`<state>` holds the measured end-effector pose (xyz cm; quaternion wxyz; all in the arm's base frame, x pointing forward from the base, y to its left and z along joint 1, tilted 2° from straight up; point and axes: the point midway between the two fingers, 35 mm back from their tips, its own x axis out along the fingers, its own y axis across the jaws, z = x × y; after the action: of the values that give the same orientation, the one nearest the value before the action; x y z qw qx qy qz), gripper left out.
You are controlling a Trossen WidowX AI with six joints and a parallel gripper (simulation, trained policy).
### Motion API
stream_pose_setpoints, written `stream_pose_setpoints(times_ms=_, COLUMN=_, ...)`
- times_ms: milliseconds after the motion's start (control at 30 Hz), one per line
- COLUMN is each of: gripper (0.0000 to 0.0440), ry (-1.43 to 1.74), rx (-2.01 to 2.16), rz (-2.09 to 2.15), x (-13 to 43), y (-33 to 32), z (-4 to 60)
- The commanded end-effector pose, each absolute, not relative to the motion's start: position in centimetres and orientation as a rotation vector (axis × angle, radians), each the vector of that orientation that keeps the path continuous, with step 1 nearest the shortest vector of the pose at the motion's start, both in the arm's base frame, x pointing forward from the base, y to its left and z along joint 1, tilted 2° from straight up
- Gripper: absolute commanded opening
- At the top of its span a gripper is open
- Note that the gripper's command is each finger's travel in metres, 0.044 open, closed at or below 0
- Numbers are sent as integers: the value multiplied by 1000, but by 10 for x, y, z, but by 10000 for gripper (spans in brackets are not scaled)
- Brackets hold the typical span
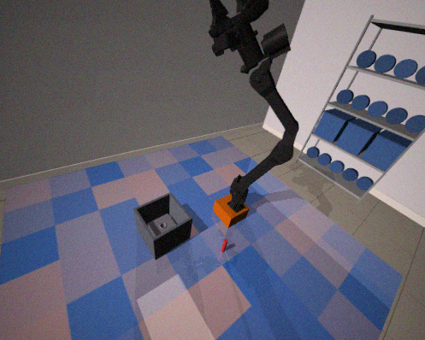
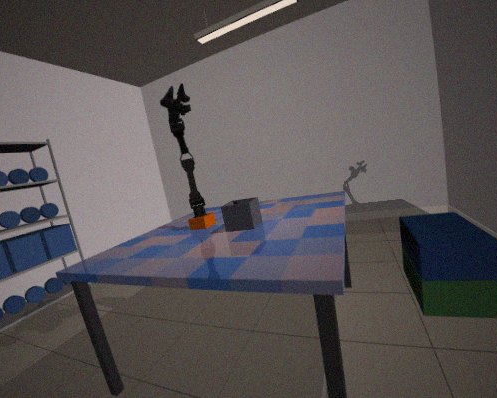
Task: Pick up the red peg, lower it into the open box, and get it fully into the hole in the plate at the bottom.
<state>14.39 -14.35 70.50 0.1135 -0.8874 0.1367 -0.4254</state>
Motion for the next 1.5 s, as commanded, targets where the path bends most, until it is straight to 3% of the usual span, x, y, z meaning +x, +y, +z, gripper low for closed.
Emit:
stream_pose_setpoints(times_ms=0, gripper=423, ry=417, rx=-2582, rz=-1230, x=145, y=-148, z=702)
stream_pose_setpoints(times_ms=33, gripper=440, ry=429, rx=-2559, rz=-1207, x=148, y=-153, z=698)
stream_pose_setpoints(times_ms=667, gripper=440, ry=260, rx=-2034, rz=-849, x=205, y=-179, z=636)
stream_pose_setpoints(times_ms=1467, gripper=440, ry=167, rx=-1301, rz=-486, x=267, y=-158, z=549)
